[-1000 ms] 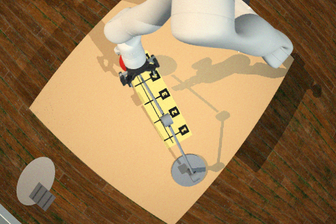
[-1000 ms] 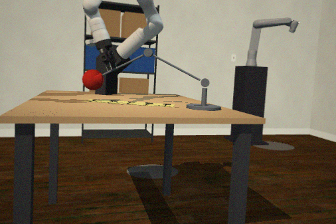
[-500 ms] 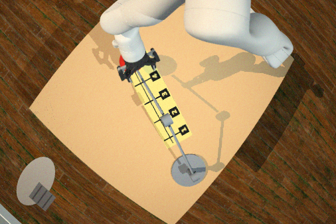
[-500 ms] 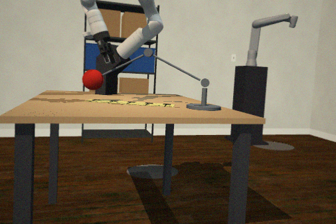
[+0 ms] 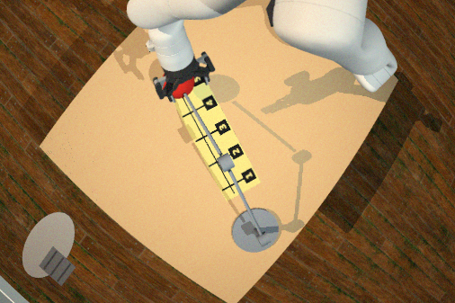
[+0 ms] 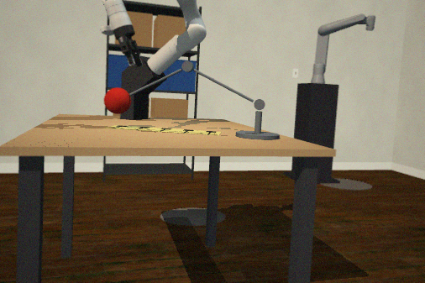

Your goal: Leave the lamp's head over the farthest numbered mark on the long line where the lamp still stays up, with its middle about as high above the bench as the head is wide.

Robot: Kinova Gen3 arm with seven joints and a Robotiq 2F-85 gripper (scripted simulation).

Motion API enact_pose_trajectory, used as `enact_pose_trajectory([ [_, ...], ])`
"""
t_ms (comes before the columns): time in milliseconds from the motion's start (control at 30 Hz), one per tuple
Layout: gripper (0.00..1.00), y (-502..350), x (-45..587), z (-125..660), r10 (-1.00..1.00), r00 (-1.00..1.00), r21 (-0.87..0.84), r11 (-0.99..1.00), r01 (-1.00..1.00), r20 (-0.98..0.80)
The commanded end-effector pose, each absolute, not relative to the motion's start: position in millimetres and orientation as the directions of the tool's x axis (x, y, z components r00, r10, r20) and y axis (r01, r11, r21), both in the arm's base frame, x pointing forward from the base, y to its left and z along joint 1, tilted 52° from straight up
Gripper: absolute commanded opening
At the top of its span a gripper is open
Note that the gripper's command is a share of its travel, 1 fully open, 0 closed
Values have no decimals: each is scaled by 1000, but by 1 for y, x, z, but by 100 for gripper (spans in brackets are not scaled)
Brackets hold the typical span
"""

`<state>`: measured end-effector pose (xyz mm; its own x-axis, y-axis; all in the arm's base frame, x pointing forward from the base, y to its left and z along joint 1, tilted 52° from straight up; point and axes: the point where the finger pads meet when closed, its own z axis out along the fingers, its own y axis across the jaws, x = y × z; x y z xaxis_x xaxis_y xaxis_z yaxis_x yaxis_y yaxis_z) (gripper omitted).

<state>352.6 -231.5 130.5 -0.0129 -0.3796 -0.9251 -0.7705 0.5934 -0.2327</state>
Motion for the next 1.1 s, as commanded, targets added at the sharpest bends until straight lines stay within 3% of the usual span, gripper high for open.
enact_pose_trajectory([
  [0, 100, -245, 345, 135, -388, -17, -239, 601, -763, -922],
  [1067, 100, -250, 335, 139, -381, -14, -233, 595, -769, -924],
])
